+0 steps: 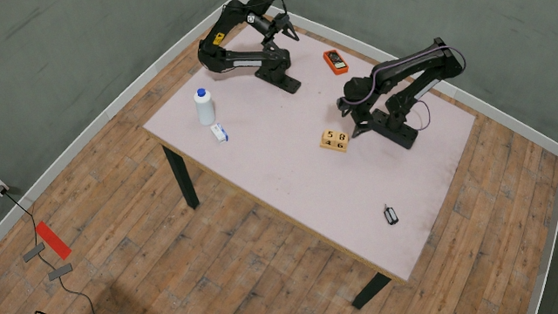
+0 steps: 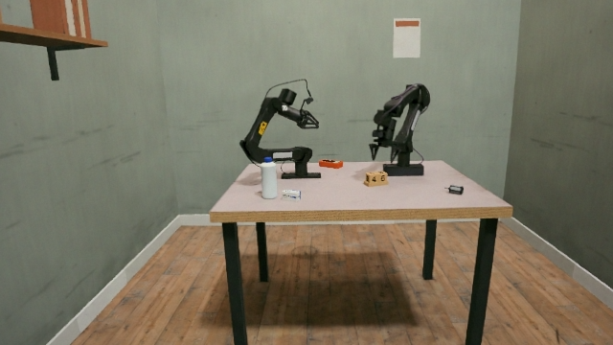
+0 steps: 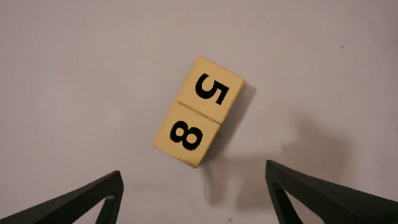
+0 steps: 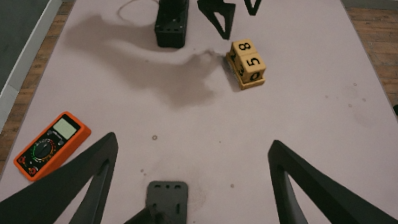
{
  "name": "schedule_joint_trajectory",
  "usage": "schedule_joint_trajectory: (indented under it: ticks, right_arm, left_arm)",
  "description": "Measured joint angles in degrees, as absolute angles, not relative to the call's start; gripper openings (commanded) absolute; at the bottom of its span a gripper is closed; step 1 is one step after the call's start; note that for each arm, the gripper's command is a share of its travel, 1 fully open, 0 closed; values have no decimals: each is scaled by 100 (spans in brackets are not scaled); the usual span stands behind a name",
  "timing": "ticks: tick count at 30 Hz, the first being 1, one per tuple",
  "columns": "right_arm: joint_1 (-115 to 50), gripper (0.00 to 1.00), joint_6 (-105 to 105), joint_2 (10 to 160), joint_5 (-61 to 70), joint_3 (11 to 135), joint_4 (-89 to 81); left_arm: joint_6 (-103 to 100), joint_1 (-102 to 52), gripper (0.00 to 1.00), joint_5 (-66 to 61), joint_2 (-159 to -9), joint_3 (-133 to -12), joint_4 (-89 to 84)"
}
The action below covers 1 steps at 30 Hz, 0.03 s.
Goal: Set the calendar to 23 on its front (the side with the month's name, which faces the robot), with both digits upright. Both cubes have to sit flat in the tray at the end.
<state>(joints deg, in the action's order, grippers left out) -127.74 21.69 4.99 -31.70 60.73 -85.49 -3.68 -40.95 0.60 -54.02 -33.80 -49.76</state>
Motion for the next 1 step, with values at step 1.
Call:
schedule_joint_trajectory:
  ticks: [1]
  right_arm:
    - [-12774,100,2169,499,-3170,6073,-8549]
  left_arm:
    - [-370,-4095,100,60,-5402,-3380,-4976]
